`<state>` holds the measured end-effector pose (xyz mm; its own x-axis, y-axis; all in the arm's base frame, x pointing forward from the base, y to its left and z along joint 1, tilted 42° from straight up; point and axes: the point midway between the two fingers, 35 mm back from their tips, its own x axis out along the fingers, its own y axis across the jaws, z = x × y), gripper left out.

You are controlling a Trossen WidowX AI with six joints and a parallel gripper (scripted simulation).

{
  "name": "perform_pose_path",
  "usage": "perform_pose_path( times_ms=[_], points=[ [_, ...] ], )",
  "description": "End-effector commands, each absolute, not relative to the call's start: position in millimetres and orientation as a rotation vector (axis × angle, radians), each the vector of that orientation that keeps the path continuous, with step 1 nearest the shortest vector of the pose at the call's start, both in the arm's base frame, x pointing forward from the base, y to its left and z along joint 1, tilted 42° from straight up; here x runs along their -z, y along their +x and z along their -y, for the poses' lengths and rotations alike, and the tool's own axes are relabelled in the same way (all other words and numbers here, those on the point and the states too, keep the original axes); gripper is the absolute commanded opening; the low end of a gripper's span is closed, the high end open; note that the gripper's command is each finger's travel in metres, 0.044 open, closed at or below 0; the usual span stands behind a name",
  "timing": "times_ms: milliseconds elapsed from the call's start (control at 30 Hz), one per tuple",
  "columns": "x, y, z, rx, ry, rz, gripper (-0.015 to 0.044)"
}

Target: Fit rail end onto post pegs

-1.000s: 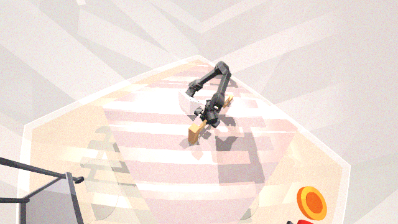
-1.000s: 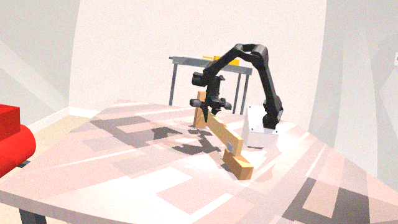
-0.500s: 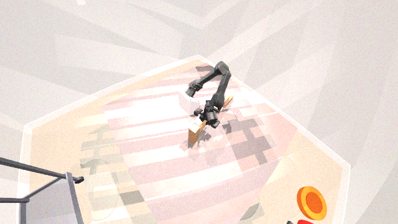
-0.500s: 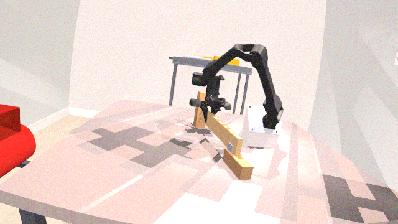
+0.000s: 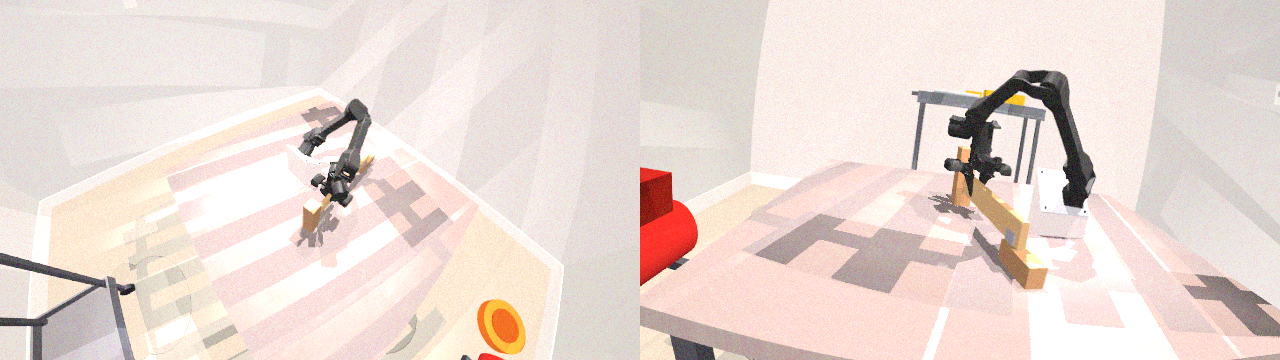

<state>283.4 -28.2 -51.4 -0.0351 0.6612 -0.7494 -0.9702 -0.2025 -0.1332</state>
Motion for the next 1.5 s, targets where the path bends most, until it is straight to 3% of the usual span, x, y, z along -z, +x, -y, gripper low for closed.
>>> perform_pose_path(
  times_ms=[0,1467],
  points=[
    [51.6,285.7,32.6,-1.587,-0.843,-0.500,0.0000],
    [59.9,288.9,42.5,-1.587,-0.844,-0.500,0.0000]
  ],
)
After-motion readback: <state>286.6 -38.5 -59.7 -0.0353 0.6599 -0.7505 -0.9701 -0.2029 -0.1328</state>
